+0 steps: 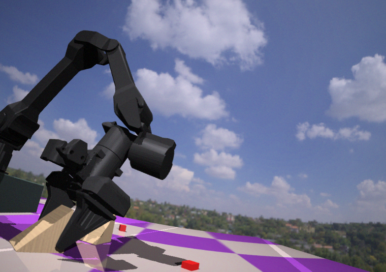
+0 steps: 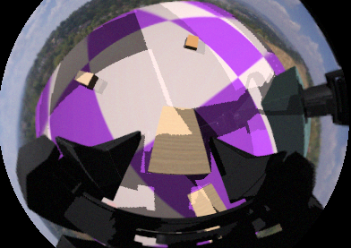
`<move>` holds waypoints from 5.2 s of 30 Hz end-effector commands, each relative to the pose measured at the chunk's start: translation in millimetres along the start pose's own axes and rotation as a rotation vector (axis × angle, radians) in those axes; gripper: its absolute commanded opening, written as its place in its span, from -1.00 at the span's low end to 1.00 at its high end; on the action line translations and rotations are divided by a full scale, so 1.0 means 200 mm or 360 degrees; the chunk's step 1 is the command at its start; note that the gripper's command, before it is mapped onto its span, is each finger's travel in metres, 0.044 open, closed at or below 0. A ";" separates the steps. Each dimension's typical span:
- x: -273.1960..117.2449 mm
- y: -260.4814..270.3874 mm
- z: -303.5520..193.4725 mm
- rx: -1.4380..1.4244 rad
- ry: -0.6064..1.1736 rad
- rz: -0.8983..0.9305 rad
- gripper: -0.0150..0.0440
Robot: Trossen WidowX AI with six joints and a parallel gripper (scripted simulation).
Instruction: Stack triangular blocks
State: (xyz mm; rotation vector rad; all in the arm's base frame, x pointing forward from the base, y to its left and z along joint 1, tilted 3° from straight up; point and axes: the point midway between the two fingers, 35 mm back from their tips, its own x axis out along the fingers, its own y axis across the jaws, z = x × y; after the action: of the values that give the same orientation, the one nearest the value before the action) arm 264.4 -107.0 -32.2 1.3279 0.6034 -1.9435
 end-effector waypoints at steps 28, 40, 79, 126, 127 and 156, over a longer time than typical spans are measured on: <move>0.02 -0.01 0.02 -0.0001 0.0015 -0.0004 -0.49; -0.01 -0.01 0.11 -0.0001 0.0480 -0.0008 -0.49; 0.10 -0.01 0.44 -0.0004 0.2077 -0.0018 -0.49; 0.10 -0.02 1.02 -0.0022 0.1880 -0.0005 1.00; 0.11 -0.02 1.03 -0.0021 0.1882 -0.0007 1.00; 0.30 -0.03 0.57 -0.0031 0.1887 -0.0007 0.91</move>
State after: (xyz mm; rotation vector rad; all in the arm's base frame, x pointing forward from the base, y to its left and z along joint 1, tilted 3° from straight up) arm 177.8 -200.0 -46.7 2.3974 1.1297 -0.9539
